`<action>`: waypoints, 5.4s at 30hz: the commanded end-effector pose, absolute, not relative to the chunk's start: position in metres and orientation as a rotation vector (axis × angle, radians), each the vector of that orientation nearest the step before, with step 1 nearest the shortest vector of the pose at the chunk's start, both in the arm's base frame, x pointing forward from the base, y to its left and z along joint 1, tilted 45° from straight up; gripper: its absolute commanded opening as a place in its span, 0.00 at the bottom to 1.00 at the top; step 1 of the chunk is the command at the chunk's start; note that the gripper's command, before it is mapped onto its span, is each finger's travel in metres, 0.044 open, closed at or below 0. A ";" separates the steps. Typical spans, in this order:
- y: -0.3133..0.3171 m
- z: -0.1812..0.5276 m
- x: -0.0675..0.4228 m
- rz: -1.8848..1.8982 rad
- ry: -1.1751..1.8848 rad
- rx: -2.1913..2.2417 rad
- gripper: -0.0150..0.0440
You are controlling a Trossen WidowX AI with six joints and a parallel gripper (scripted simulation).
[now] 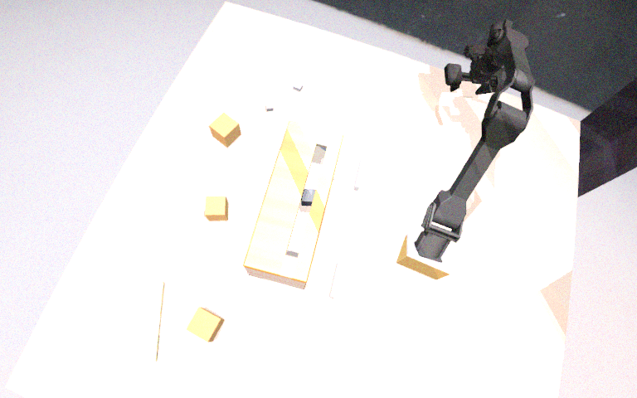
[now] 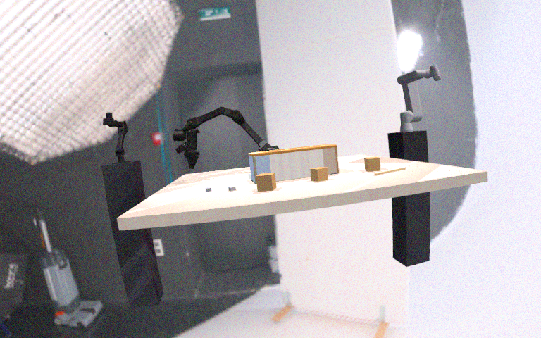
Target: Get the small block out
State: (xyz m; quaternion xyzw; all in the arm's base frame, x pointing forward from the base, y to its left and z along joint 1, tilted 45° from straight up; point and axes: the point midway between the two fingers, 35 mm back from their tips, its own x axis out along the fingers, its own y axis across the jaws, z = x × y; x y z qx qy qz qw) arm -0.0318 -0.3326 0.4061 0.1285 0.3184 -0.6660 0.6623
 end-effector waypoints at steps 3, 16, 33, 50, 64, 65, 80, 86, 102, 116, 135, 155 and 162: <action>-0.336 0.404 -0.025 -1.495 0.703 0.303 0.93; -0.344 0.356 0.116 -1.279 0.643 0.472 0.93; -0.238 0.281 0.303 -1.030 0.698 0.647 0.93; -0.095 0.218 0.383 -1.030 0.717 0.777 0.93; 0.030 0.088 0.324 -1.490 0.757 0.617 0.93; 0.035 0.084 0.318 -1.517 0.728 0.593 0.93; 0.058 0.066 0.289 -1.608 0.521 0.462 0.93; 0.057 0.065 0.289 -1.609 0.521 0.461 0.93; 0.040 0.047 0.288 -1.614 0.525 0.444 0.93; 0.023 0.032 0.286 -1.620 0.528 0.428 0.93; 0.009 0.023 0.282 -1.630 0.531 0.420 0.93; -0.017 0.048 0.283 -1.631 0.530 0.418 0.93; -0.025 0.056 0.283 -1.632 0.530 0.418 0.93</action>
